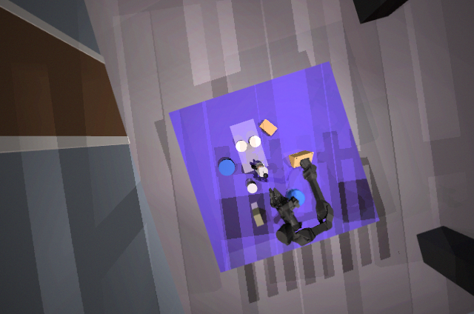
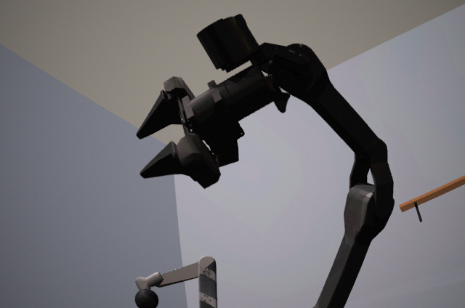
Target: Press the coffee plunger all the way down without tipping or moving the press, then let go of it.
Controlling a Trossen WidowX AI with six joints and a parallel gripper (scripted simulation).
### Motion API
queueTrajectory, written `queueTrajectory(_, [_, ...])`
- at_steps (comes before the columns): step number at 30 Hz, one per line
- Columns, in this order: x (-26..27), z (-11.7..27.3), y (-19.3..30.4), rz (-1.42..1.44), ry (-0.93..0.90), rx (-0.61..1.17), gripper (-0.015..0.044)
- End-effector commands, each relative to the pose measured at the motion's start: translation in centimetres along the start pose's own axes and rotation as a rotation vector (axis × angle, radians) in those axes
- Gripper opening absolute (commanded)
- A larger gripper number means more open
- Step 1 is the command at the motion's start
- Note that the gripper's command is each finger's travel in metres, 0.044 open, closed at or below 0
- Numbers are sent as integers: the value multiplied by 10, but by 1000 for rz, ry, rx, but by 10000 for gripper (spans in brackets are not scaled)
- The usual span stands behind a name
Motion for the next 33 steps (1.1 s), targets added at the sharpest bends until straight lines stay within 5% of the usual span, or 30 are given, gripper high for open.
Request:
queueTrajectory(1, [0, -1, 0, 14, 6, 3, 426])
queueTrajectory(8, [-14, -30, -15, 451, 162, 146, 440])
queueTrajectory(17, [-40, -65, -45, 1137, 194, 575, 440])
queueTrajectory(25, [-63, -79, -75, 1590, -115, 989, 440])
queueTrajectory(33, [-79, -80, -98, 1805, -543, 1184, 440])
Point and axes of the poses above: the point midway between the two fingers, 35 mm back from their tips, its own z axis back along the fingers, its own x axis across the jaws, y = z × x, the point moved 4 cm from there along z, back along the fingers, and after that the axes turned 8 degrees about z, right-handed, at the moved point
